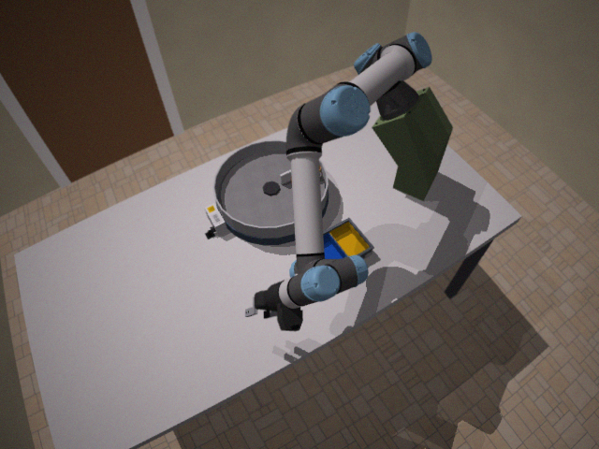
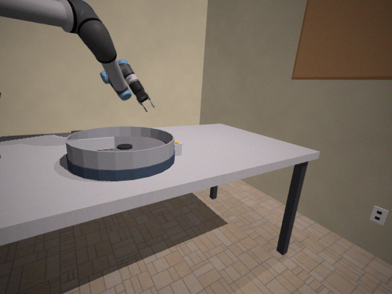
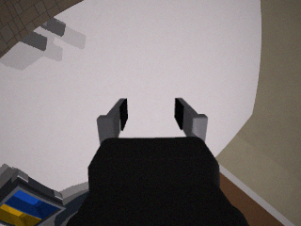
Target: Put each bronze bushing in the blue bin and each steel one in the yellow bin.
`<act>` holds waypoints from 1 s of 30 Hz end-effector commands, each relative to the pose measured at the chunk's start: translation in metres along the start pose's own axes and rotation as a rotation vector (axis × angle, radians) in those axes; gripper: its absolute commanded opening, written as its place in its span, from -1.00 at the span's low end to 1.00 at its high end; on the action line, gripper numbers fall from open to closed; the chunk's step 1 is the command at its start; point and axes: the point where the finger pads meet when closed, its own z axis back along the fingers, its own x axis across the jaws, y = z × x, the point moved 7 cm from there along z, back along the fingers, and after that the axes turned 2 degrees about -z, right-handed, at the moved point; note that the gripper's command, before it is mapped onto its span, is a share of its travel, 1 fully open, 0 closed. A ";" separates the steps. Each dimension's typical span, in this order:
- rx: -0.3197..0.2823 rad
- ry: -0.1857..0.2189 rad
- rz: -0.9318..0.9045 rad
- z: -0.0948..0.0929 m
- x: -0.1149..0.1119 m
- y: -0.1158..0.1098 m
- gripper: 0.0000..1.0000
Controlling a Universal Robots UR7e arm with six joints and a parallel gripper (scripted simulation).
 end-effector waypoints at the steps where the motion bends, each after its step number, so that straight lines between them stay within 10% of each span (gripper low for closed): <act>1: 0.001 -0.001 -0.001 0.001 0.001 0.000 1.00; 8: 0.001 -0.001 -0.001 0.001 0.001 0.000 1.00; 23: 0.001 -0.001 -0.001 0.040 -0.004 -0.101 1.00; 30: 0.001 -0.001 -0.001 0.045 -0.005 -0.113 1.00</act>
